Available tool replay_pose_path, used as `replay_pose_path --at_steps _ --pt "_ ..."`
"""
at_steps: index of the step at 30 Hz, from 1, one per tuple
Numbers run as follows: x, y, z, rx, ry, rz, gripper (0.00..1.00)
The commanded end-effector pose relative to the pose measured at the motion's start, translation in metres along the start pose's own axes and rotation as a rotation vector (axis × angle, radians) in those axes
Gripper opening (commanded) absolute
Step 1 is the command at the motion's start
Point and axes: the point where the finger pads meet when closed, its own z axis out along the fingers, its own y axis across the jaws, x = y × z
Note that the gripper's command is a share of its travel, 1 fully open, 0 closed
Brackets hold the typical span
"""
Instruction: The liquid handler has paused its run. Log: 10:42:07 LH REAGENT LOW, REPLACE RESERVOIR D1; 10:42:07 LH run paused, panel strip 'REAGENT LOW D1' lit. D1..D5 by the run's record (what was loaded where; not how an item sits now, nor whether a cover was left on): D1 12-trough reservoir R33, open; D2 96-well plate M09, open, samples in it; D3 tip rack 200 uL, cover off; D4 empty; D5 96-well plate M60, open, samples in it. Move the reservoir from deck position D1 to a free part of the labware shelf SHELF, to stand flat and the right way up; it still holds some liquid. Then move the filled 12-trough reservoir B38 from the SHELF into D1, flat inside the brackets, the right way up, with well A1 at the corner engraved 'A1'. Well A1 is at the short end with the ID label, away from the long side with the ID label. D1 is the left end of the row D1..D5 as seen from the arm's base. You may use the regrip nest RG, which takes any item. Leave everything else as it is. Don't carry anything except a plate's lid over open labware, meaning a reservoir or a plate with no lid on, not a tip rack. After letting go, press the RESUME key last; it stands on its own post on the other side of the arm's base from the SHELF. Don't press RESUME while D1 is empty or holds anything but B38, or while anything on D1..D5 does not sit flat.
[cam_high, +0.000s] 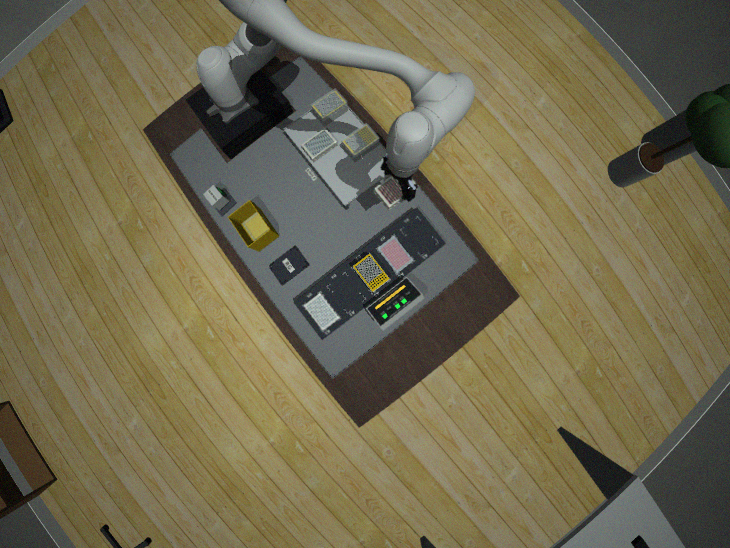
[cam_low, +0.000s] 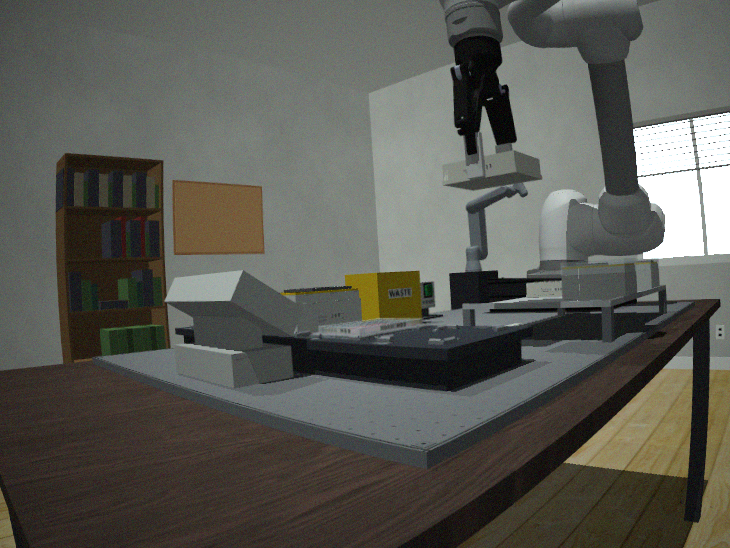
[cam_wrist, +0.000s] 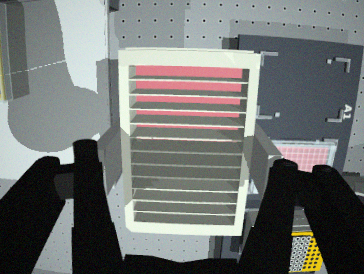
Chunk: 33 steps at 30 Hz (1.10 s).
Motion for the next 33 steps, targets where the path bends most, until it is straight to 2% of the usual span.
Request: replay_pose_path --at_steps 1,33 --pt "-0.006 0.000 0.000 0.000 0.000 0.000 0.00" --pt "-0.073 0.001 0.000 0.000 0.000 0.000 0.00"
